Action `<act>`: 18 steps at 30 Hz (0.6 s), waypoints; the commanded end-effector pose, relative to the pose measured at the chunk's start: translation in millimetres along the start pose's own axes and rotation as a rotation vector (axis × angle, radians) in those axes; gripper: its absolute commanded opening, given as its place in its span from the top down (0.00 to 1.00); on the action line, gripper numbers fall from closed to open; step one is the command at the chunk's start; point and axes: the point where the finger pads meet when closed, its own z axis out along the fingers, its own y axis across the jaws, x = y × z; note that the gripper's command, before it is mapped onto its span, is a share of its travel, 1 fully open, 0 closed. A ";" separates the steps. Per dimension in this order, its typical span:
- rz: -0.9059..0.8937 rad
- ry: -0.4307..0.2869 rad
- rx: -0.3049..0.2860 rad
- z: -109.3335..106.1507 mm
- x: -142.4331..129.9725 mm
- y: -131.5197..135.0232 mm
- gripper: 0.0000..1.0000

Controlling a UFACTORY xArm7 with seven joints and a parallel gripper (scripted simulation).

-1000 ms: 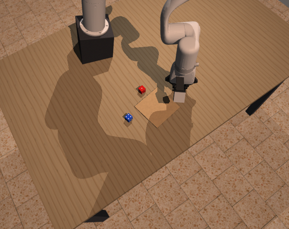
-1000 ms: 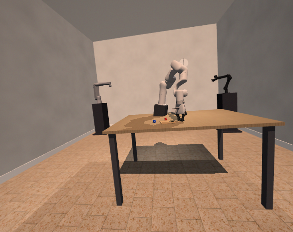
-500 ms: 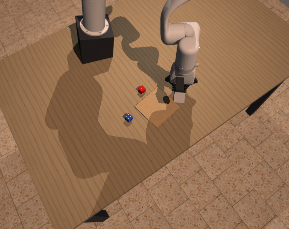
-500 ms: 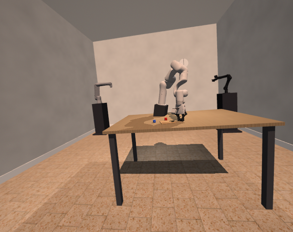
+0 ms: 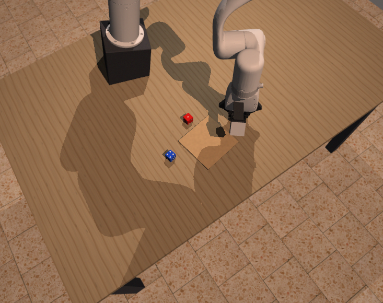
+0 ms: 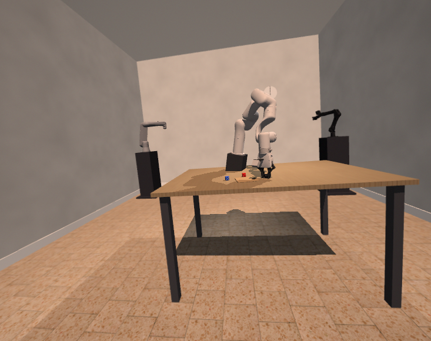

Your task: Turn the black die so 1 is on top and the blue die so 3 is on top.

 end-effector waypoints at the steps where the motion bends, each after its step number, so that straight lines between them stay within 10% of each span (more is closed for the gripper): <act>1: 0.001 0.002 0.003 -1.1 1.0 -1.2 0.58; 7: 0.001 0.002 0.003 -1.1 1.0 -1.2 0.58; 8: 0.001 0.002 0.003 -1.1 1.0 -1.2 0.79; 18: 0.001 0.002 0.003 -1.1 1.0 -1.2 0.79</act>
